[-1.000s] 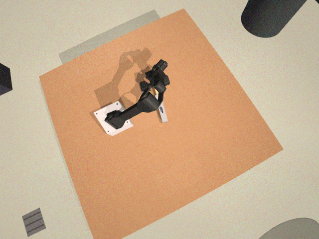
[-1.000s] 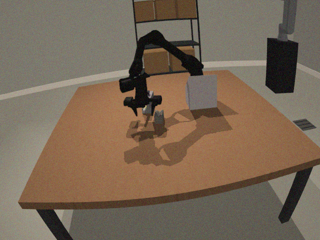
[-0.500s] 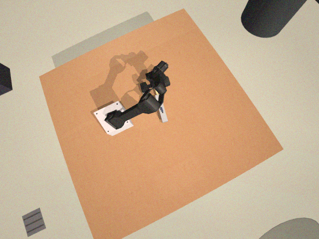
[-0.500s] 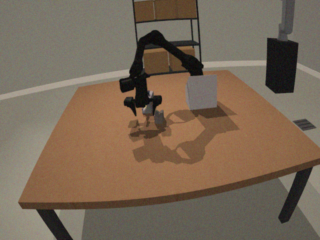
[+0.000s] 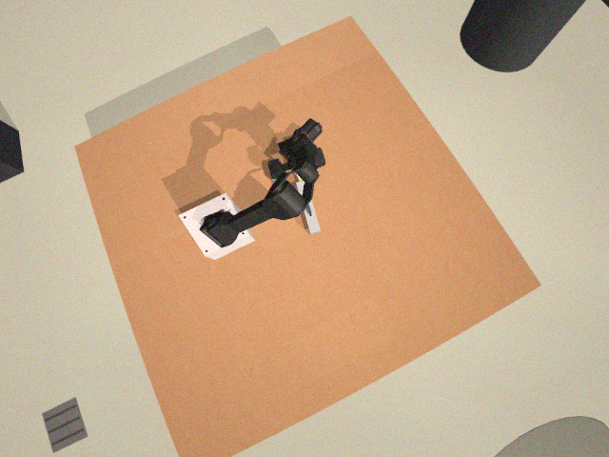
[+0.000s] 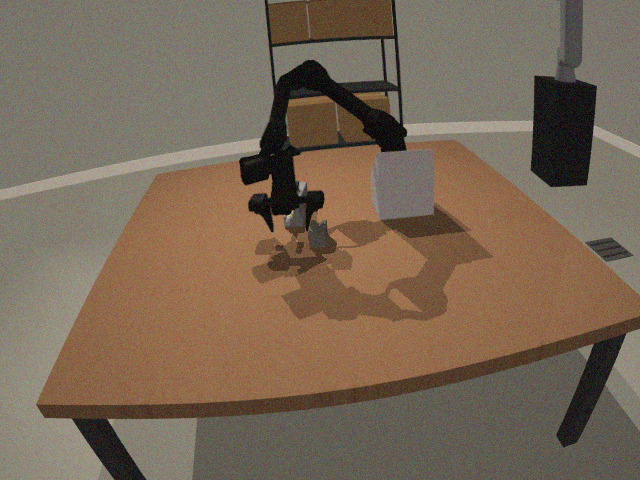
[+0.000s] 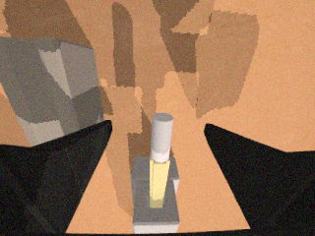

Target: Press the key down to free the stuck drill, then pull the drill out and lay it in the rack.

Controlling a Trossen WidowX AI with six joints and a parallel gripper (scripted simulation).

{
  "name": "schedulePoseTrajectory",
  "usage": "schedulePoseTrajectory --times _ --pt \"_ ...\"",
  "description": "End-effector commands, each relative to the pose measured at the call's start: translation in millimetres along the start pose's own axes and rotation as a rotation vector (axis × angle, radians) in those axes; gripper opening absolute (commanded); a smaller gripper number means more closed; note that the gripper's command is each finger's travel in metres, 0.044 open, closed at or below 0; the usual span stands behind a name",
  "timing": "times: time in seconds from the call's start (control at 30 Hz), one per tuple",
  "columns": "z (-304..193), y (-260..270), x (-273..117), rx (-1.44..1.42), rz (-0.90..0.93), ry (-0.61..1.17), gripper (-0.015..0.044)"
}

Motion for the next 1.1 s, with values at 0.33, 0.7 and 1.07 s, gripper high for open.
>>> schedulePoseTrajectory --times 0.33,0.7,1.07 --pt "0.3 0.0 -0.1 0.000 0.000 0.000 0.0125" --pt "0.3 0.0 -0.1 0.000 0.000 0.000 0.0000" --pt "0.0 1.6 -3.6 -0.004 -0.002 0.003 0.0000"
Point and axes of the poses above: the point midway between the two fingers, 35 mm back from their tips, its own x axis out along the fingers, its own y axis across the jaws, z = x × y, the point moved 7 cm from there along -x, back along the fingers, and after that the axes turned 12 degrees about x, right-handed, at the moved point
